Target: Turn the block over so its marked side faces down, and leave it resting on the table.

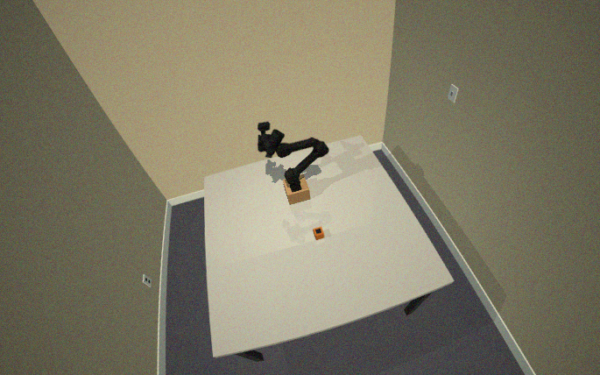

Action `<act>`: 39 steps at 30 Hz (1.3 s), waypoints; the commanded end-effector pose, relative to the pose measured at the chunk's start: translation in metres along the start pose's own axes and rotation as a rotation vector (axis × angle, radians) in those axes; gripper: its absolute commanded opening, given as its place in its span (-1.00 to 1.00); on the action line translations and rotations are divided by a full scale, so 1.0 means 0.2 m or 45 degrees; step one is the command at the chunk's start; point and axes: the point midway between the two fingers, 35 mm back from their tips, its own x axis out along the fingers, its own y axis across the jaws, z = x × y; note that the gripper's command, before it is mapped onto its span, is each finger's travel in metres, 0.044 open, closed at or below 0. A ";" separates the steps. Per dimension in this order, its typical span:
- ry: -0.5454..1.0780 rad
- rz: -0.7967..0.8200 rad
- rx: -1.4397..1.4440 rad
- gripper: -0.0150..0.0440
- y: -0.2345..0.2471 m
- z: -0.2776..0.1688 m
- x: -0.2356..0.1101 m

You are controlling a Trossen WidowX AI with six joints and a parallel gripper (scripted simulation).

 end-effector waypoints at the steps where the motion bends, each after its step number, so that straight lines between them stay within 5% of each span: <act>1: 0.012 0.002 -0.006 0.95 0.00 -0.01 0.00; 11: 0.696 0.071 -0.587 1.00 -0.13 -0.62 -0.27; 22: 1.550 0.317 -1.234 1.00 -0.44 -1.05 -1.00; 30: 2.150 0.622 -1.662 1.00 -0.70 -1.01 -1.63; 39: 2.778 1.089 -2.074 1.00 -0.96 -0.62 -2.22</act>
